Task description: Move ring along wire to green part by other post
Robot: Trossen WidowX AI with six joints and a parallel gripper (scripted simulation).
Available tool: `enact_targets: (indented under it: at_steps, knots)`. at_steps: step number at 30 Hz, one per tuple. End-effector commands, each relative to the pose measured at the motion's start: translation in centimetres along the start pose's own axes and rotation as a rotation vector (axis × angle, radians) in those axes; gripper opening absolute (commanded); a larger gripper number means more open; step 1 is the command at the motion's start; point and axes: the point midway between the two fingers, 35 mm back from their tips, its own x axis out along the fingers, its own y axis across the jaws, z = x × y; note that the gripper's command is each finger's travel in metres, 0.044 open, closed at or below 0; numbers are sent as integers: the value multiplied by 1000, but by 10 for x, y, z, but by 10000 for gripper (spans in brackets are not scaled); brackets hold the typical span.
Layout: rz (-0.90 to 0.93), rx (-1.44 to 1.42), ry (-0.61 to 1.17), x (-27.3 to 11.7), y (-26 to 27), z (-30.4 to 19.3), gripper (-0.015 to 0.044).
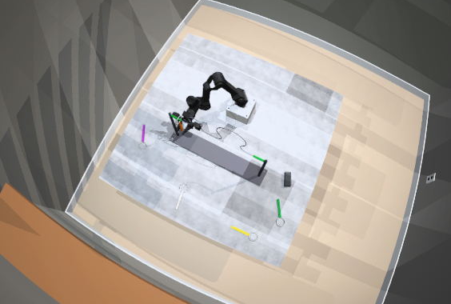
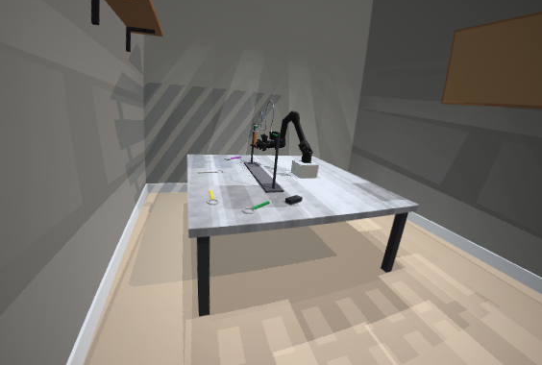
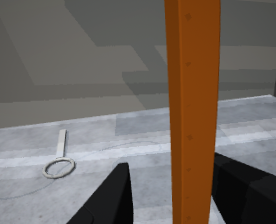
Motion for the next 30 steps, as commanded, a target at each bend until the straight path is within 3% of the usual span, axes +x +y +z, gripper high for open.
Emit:
enact_targets:
  at_steps: [1,10,22,30]
  knots:
    - [-3,5,-1,1,-1,0,160]
    - [-3,5,-1,1,-1,0,160]
    - [0,1,0,0,0,0,-150]
    - [0,1,0,0,0,0,-150]
